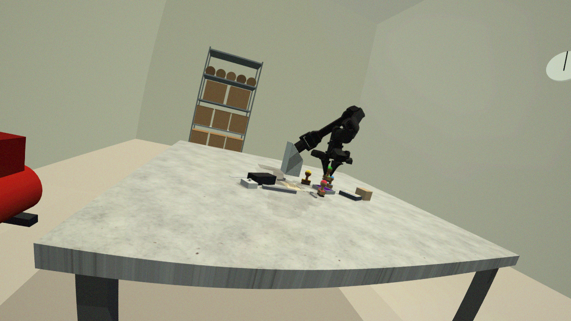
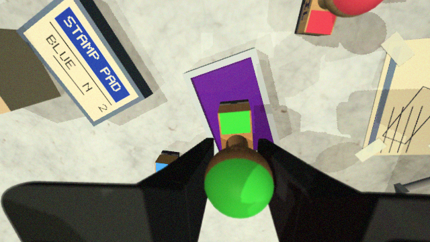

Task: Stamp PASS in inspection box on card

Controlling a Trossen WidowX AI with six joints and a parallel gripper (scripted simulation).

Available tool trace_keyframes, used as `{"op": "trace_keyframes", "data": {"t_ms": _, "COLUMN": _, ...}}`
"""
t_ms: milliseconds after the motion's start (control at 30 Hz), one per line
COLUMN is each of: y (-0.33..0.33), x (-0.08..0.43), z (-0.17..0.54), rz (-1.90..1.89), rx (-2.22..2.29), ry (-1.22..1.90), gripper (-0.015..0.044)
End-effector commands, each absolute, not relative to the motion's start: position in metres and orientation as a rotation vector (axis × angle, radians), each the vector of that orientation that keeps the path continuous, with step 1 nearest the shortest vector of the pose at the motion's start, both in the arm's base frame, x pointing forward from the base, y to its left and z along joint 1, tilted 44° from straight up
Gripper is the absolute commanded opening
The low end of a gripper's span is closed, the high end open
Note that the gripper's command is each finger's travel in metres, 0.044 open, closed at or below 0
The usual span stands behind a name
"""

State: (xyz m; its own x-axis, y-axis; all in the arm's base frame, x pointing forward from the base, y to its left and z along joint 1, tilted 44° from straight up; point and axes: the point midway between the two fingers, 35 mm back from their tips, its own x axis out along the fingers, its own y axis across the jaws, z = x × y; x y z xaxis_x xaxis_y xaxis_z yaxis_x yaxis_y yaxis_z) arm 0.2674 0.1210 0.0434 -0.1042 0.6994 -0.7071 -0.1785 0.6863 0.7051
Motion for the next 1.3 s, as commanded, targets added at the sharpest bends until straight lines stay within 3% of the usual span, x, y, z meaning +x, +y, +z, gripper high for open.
{"op": "trace_keyframes", "data": {"t_ms": 0, "y": 0.123, "x": 0.267, "z": 0.041, "rz": 0.78, "rx": 0.459, "ry": 1.505, "gripper": 0.0}}
{"op": "trace_keyframes", "data": {"t_ms": 1267, "y": 0.14, "x": 0.263, "z": 0.024, "rz": 0.784, "rx": 0.46, "ry": 1.504, "gripper": 0.0}}
